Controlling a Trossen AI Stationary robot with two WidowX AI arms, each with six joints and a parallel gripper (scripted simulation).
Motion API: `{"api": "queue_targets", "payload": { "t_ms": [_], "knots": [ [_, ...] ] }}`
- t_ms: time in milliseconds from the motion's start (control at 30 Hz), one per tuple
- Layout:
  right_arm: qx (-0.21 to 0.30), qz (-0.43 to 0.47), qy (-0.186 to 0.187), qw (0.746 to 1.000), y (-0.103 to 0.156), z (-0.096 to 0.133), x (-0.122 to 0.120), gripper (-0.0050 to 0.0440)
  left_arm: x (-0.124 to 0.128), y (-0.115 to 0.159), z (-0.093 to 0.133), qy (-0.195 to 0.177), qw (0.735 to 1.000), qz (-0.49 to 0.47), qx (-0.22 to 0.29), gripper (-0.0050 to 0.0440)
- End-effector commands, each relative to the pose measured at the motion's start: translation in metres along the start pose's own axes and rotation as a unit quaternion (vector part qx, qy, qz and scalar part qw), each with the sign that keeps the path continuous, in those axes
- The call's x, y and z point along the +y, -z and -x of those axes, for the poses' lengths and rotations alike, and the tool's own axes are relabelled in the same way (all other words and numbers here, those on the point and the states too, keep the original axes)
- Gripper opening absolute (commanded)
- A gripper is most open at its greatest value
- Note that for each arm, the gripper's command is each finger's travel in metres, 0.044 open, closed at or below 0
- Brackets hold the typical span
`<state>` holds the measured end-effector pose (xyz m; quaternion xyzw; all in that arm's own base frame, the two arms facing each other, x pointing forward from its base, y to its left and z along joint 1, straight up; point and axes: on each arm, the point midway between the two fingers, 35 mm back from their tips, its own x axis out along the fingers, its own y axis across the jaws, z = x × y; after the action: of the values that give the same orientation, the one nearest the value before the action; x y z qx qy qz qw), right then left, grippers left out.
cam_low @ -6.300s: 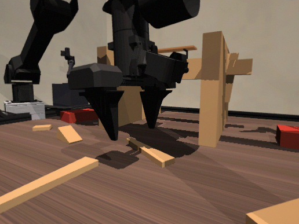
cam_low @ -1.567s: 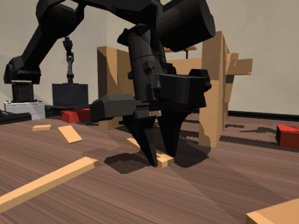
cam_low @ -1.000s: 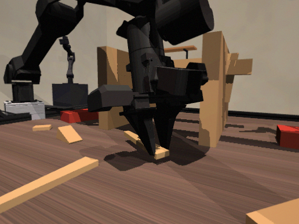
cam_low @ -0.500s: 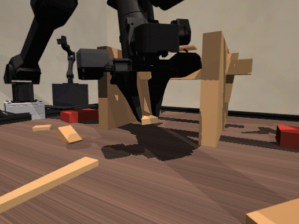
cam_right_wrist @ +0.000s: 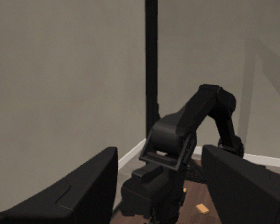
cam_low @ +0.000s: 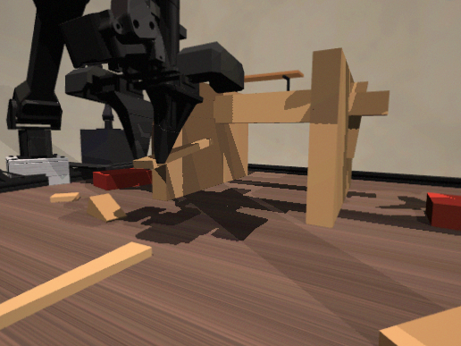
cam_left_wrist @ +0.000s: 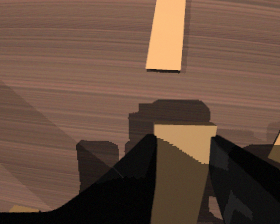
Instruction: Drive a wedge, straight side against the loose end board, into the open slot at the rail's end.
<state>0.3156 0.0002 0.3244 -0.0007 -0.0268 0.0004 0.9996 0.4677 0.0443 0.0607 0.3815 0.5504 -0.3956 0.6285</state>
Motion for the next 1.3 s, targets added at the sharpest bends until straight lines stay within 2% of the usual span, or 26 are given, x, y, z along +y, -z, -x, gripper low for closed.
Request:
{"api": "queue_targets", "payload": {
  "t_ms": [0, 200, 367, 433, 567, 867, 1133, 1267],
  "knots": [
    [0.002, -0.001, 0.0, 1.0, 0.002, 0.0, 0.0, 0.0192, -0.028, -0.005, 0.009, 0.027, 0.993, -0.118, 0.002, 0.0],
    [0.002, -0.001, 0.0, 1.0, 0.002, 0.0, 0.0, 0.0192, -0.062, -0.007, 0.018, 0.061, 0.958, -0.279, -0.001, 0.0],
    [0.002, -0.001, 0.0, 1.0, 0.002, 0.0, 0.0, 0.0192, -0.091, -0.007, 0.024, 0.088, 0.909, -0.407, -0.011, 0.0],
    [0.002, -0.001, 0.0, 1.0, 0.002, 0.0, 0.0, 0.0192, -0.091, -0.007, 0.024, 0.088, 0.909, -0.407, -0.011, 0.0],
    [0.002, -0.001, 0.0, 1.0, 0.002, 0.0, 0.0, 0.0192, -0.121, -0.006, 0.031, 0.115, 0.838, -0.532, -0.028, 0.0],
    [0.002, -0.001, 0.0, 1.0, 0.002, 0.0, 0.0, 0.0192, -0.166, -0.001, 0.041, 0.147, 0.684, -0.711, -0.069, 0.0],
    [0.002, -0.004, 0.001, 1.0, 0.002, -0.002, 0.0, 0.0192, -0.167, -0.001, 0.042, 0.147, 0.681, -0.714, -0.07, 0.0],
    [0.003, -0.077, 0.022, 0.997, 0.004, -0.036, -0.004, 0.0192, -0.167, -0.001, 0.042, 0.147, 0.681, -0.714, -0.07, 0.0]
  ]
}}
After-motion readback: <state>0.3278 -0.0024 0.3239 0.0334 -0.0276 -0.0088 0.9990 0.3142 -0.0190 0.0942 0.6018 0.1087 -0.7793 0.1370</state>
